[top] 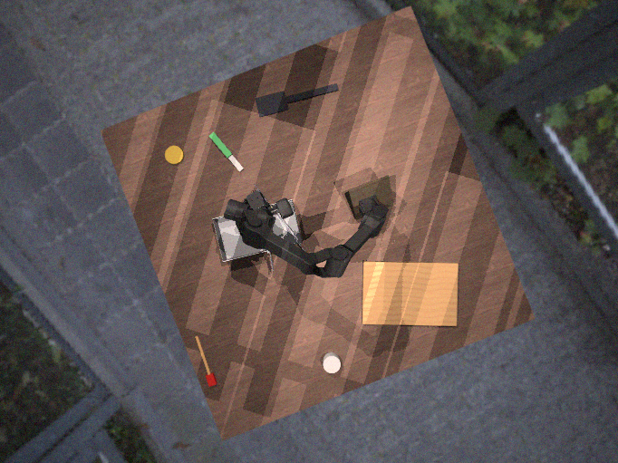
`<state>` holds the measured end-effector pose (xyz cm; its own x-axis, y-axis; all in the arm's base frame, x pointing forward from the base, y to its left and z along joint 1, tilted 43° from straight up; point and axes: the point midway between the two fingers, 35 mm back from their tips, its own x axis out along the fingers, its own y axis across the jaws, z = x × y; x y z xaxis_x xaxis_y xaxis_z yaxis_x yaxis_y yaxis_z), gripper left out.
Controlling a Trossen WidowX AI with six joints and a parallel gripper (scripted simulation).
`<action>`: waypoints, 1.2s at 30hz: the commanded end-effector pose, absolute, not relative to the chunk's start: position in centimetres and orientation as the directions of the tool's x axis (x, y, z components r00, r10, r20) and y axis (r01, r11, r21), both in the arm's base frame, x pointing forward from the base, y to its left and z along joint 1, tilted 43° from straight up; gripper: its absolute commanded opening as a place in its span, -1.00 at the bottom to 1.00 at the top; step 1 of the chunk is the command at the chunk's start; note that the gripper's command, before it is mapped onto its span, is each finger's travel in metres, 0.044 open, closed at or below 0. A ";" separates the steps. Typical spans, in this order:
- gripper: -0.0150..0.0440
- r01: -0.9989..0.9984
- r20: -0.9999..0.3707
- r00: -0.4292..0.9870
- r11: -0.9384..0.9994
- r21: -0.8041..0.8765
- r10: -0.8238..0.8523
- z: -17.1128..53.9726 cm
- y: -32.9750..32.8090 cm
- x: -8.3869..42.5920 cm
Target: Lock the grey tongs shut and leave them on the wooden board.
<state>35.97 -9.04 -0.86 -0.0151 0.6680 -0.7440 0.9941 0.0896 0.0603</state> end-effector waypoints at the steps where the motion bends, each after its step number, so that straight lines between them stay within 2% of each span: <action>1: 1.00 0.995 -0.739 -0.015 0.083 0.055 0.674 -1.4 -8.6 35.9; 36: 1.00 0.995 -0.737 -0.014 0.083 0.056 0.676 -5.6 -4.6 35.9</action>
<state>36.10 -4.99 -5.26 -0.0142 0.6696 -0.7426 0.9941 0.0892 0.0615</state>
